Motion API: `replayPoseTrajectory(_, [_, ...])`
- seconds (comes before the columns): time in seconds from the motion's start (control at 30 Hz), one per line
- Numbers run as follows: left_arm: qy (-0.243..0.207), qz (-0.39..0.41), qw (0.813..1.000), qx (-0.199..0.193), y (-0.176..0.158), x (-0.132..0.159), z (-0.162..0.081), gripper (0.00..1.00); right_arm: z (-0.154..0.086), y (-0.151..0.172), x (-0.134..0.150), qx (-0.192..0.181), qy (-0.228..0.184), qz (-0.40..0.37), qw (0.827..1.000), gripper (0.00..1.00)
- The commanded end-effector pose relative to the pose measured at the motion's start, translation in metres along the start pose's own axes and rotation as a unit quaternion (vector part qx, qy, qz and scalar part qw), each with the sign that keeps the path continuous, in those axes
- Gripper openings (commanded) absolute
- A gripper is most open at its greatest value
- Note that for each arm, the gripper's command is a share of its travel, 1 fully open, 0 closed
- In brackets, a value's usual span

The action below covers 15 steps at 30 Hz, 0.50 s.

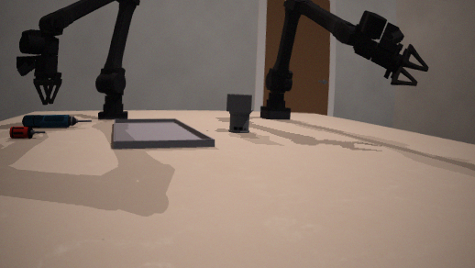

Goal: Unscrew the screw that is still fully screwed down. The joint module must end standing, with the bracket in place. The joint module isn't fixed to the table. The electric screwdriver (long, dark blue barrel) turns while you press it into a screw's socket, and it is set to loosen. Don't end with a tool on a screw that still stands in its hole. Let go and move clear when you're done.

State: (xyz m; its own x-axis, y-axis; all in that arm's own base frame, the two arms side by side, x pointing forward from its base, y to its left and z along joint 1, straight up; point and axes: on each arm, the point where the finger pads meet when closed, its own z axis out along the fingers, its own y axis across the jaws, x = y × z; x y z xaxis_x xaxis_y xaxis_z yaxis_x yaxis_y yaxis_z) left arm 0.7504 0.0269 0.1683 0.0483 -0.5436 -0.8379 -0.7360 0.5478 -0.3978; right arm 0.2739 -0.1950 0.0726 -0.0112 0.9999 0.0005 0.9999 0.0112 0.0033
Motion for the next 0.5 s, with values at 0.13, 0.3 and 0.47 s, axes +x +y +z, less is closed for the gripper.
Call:
replayPoseTrajectory(0.13, [-0.01, -0.016, 1.0, 0.012, -0.0161, -0.0183, -0.0035, 0.86, -0.0105, 0.0118, -0.0079, -0.015, -0.011, 0.0, 1.0, 0.65])
replayPoseTrajectory(0.3, [-0.01, -0.016, 1.0, 0.012, -0.0161, -0.0183, -0.0035, 0.86, -0.0105, 0.0118, -0.0079, -0.015, -0.011, 0.0, 1.0, 0.65])
replayPoseTrajectory(0.47, [-0.01, -0.016, 1.0, 0.012, -0.0161, -0.0183, -0.0035, 0.86, -0.0105, 0.0118, -0.0079, -0.015, -0.011, 0.0, 1.0, 0.65])
